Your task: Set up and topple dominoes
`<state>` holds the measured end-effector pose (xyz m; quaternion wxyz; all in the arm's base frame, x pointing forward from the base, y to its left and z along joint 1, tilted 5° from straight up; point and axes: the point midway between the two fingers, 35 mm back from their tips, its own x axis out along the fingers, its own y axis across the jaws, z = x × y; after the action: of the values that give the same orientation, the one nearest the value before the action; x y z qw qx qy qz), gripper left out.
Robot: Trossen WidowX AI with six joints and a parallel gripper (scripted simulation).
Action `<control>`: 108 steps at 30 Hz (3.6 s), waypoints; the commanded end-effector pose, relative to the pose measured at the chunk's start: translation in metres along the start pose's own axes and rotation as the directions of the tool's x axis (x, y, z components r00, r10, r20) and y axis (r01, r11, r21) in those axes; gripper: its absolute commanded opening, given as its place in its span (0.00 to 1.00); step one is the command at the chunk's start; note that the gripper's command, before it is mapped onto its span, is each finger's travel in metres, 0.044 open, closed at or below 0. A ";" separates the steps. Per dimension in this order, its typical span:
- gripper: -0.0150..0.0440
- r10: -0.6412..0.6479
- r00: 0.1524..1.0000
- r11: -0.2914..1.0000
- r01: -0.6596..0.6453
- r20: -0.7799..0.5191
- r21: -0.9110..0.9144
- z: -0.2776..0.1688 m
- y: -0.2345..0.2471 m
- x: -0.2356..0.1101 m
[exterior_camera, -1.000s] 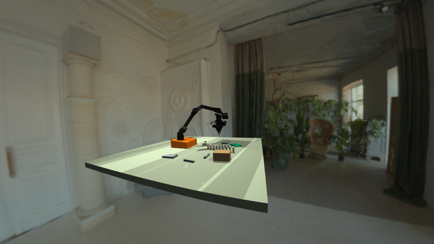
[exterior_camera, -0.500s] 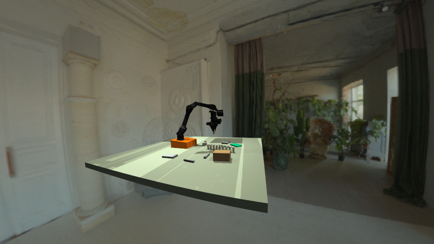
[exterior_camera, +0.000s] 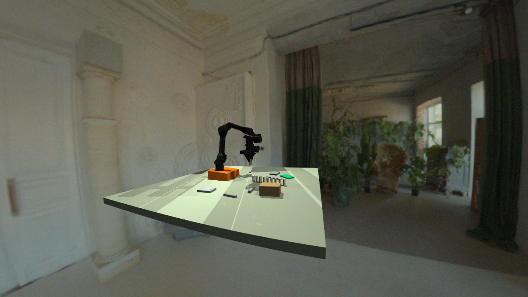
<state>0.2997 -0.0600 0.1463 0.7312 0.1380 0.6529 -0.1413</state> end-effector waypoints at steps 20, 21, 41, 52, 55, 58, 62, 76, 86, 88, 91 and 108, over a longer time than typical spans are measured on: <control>0.44 0.002 1.000 1.000 -0.002 -0.008 -0.004 -0.005 -0.002 0.125; 0.44 0.002 1.000 1.000 -0.002 -0.008 -0.004 -0.006 -0.002 0.128; 0.70 0.002 1.000 1.000 -0.002 -0.008 -0.004 -0.006 -0.002 0.129; 1.00 0.002 1.000 1.000 -0.002 -0.007 -0.004 -0.003 -0.002 0.117; 1.00 0.001 1.000 1.000 -0.001 -0.005 -0.002 0.003 -0.001 0.065; 1.00 0.000 1.000 1.000 0.000 -0.004 -0.001 0.000 -0.002 0.018; 1.00 -0.001 1.000 1.000 0.001 -0.004 0.000 -0.004 -0.003 -0.003; 1.00 0.009 1.000 0.797 -0.016 -0.013 -0.604 -0.064 0.097 0.051; 1.00 0.013 1.000 0.612 -0.020 -0.015 -0.791 -0.101 0.126 0.071; 1.00 0.013 1.000 0.612 -0.020 -0.015 -0.791 -0.100 0.126 0.071; 1.00 0.013 1.000 0.612 -0.020 -0.015 -0.791 -0.099 0.127 0.078; 1.00 0.012 1.000 0.612 -0.019 -0.015 -0.791 -0.099 0.127 0.143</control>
<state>0.2760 0.0934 0.0050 0.7220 -0.1882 0.6443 0.1677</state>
